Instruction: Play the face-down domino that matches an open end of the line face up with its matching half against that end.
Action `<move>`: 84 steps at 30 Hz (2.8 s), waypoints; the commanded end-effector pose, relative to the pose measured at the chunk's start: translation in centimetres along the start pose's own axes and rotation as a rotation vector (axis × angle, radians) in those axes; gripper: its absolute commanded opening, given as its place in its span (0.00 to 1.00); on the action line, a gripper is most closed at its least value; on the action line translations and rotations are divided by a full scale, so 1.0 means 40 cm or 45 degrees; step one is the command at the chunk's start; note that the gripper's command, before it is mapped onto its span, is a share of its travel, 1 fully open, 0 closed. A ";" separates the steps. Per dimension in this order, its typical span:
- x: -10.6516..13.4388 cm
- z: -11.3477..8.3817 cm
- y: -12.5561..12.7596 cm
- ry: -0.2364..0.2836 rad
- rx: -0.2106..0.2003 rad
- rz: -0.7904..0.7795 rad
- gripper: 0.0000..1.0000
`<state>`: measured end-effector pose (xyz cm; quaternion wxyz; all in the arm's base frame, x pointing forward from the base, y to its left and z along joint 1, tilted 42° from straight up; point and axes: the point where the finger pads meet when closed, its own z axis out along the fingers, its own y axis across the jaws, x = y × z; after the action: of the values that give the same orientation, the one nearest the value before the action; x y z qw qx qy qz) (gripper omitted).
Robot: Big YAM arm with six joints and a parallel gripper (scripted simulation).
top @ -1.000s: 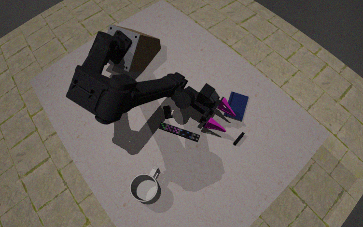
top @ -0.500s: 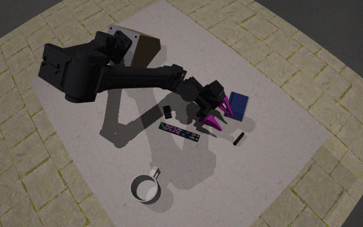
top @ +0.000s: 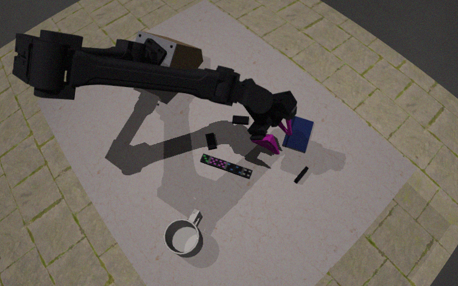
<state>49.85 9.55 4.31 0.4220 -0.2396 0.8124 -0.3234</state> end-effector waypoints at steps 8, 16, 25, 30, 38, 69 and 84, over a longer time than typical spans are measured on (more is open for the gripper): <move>-0.090 0.018 0.018 0.290 -0.061 0.098 0.75; -0.084 0.012 0.013 0.569 -0.069 0.071 0.75; -0.121 0.010 0.017 0.863 -0.083 0.132 0.75; -0.091 0.016 0.012 0.869 -0.103 0.060 0.75; -0.130 -0.001 0.016 1.020 -0.054 0.169 0.75; -0.138 -0.001 0.008 0.977 -0.068 0.132 0.75; -0.076 0.001 0.014 1.039 -0.063 0.101 0.00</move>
<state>51.30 11.64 5.21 0.0674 -0.0703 0.9290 -0.3570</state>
